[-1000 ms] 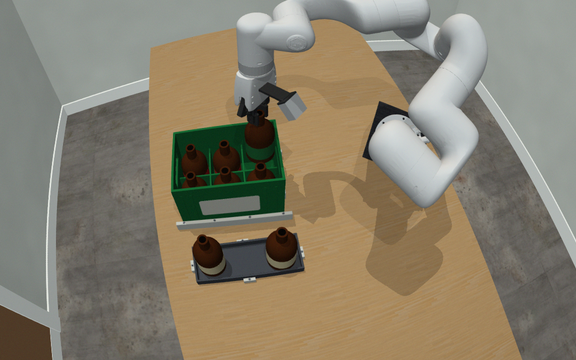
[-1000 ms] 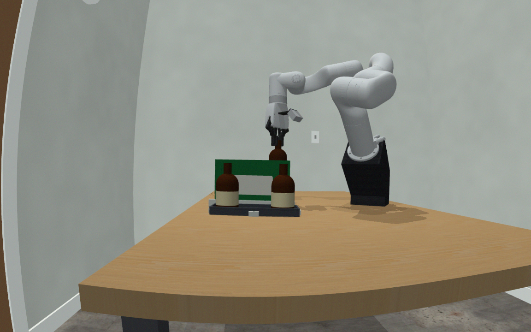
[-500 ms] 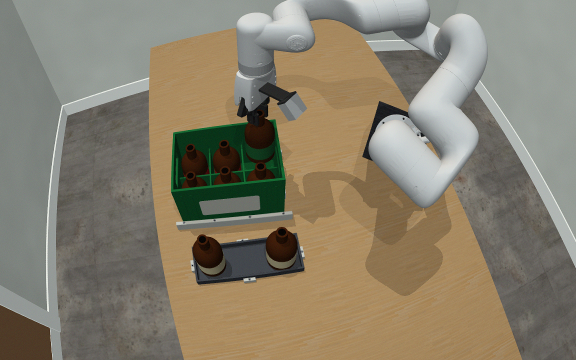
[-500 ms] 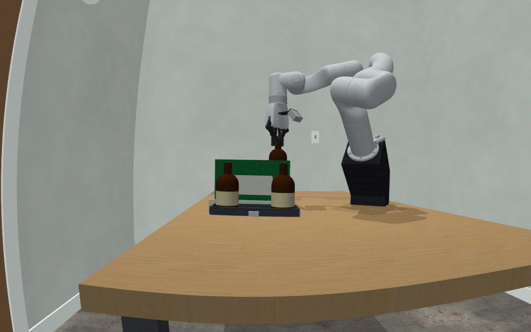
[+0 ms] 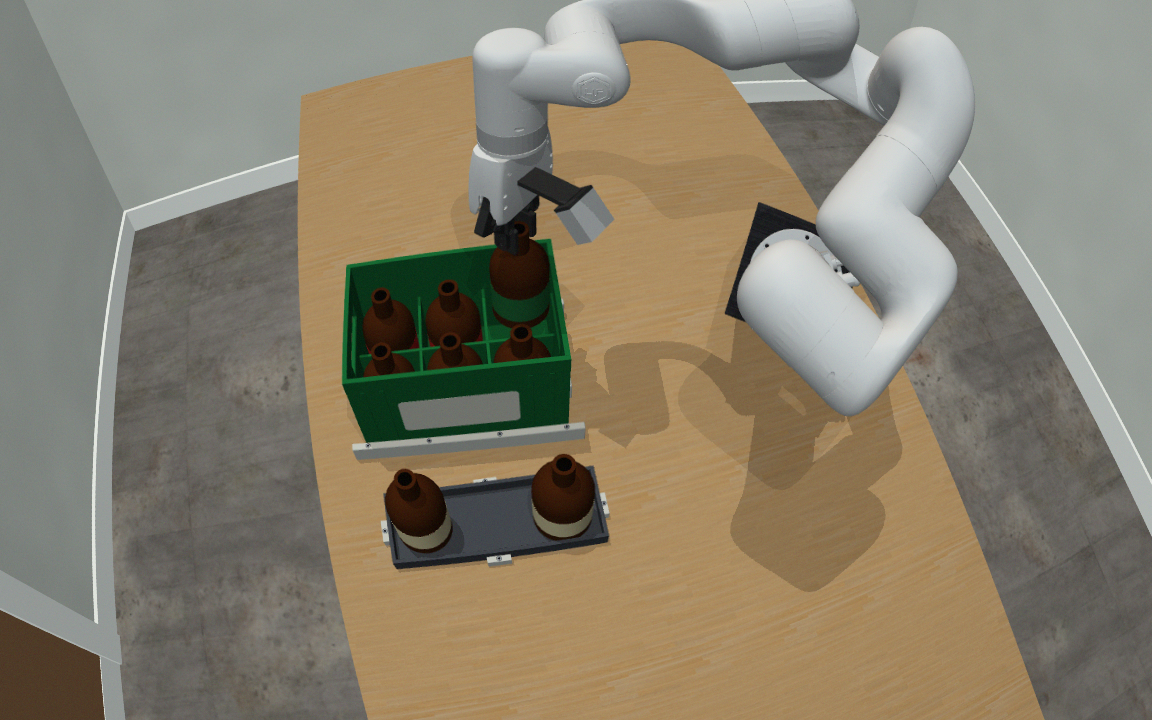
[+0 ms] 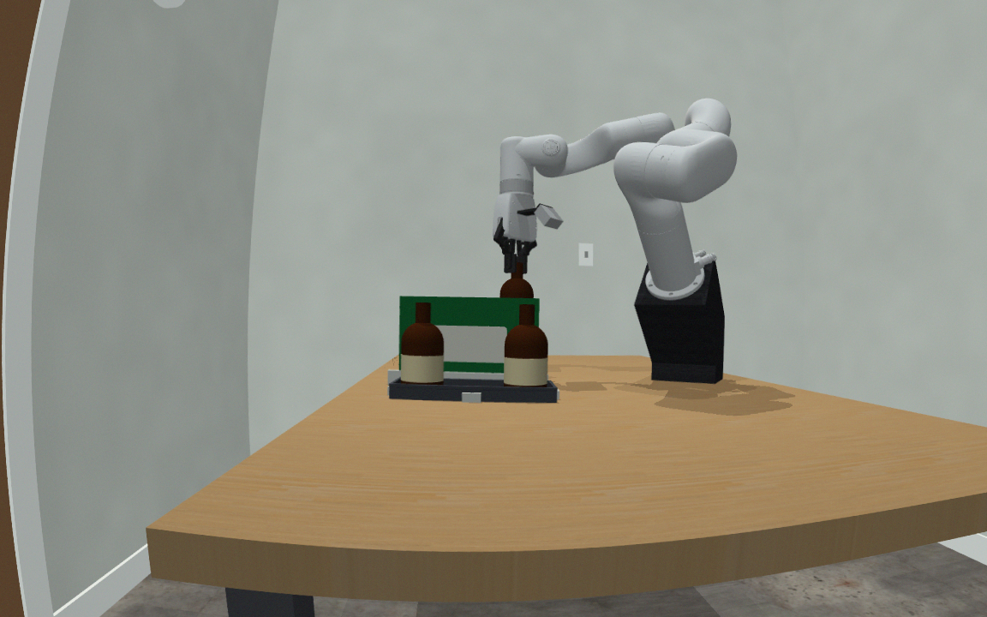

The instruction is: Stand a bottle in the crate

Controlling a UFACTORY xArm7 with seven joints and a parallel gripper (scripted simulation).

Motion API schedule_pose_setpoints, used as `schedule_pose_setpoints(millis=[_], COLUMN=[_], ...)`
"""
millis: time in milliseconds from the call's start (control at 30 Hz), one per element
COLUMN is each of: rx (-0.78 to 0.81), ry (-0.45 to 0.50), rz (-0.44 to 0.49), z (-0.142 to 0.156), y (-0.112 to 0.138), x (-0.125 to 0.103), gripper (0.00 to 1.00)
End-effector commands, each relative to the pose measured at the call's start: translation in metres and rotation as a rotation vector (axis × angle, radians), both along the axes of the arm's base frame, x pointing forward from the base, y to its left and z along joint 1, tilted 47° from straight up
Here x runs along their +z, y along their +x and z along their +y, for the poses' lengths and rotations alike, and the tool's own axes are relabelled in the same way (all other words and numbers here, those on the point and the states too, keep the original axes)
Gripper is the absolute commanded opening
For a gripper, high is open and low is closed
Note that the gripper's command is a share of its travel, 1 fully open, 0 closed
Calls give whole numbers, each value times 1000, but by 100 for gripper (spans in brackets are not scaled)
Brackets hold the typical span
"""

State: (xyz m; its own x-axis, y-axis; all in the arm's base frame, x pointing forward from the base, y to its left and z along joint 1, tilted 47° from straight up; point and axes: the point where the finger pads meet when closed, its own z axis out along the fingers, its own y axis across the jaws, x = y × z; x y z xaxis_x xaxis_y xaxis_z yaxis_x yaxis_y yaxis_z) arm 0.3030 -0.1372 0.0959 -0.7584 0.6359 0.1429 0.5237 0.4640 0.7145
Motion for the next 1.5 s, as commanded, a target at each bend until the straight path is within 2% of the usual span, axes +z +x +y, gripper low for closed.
schedule_pose_setpoints(millis=[0,1467], rx=[-3,-3], ry=[-2,-2], rz=[-1,-1], z=[-1,20], y=[1,14], x=[-1,-24], gripper=[0,0])
